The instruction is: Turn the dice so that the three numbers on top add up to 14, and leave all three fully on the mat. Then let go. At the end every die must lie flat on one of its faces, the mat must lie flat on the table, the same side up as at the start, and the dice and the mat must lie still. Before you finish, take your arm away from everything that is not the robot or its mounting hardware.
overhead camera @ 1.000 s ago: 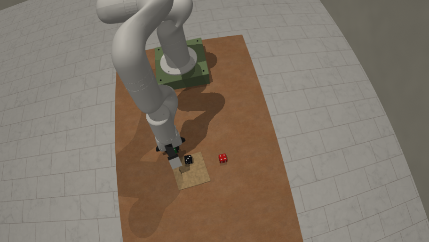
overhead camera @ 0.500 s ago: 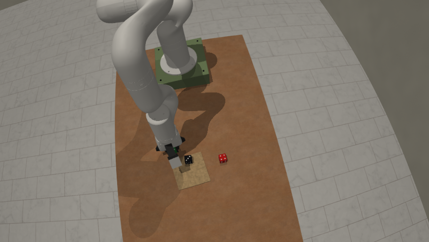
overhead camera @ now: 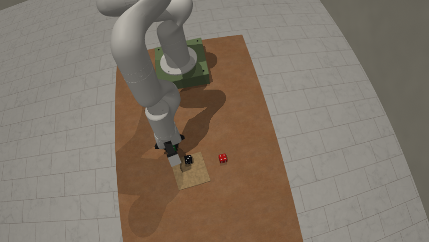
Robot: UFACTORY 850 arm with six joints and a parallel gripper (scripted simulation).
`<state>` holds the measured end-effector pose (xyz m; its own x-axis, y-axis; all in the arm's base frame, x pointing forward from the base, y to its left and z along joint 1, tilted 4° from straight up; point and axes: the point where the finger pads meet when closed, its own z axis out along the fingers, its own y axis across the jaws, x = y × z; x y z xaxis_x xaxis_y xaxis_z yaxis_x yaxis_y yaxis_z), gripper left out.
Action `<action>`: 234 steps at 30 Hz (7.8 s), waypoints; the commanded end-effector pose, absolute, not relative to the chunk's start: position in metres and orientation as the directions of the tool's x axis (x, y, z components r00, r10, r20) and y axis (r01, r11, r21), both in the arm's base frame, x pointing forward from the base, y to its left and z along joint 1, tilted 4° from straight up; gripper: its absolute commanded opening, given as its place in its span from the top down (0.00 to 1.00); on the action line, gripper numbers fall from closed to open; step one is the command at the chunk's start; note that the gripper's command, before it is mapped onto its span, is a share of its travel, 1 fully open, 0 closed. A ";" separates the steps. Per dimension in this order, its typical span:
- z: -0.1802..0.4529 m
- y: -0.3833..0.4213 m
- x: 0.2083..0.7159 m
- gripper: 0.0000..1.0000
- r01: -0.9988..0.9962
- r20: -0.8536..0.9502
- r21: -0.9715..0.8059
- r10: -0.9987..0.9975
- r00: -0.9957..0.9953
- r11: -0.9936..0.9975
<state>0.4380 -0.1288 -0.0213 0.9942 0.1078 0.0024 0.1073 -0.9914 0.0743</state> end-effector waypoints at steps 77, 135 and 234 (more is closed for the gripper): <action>0.004 -0.077 0.547 0.73 -0.139 0.006 0.066 -0.139 0.990 -0.988; -0.038 -0.080 0.548 0.73 -0.139 0.006 0.066 -0.139 0.990 -0.988; -0.042 -0.080 0.548 0.65 -0.139 0.006 0.066 -0.139 0.990 -0.988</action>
<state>0.5470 -0.0800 -0.0427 0.9902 -0.1393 0.0041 -0.1393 -0.9881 0.0656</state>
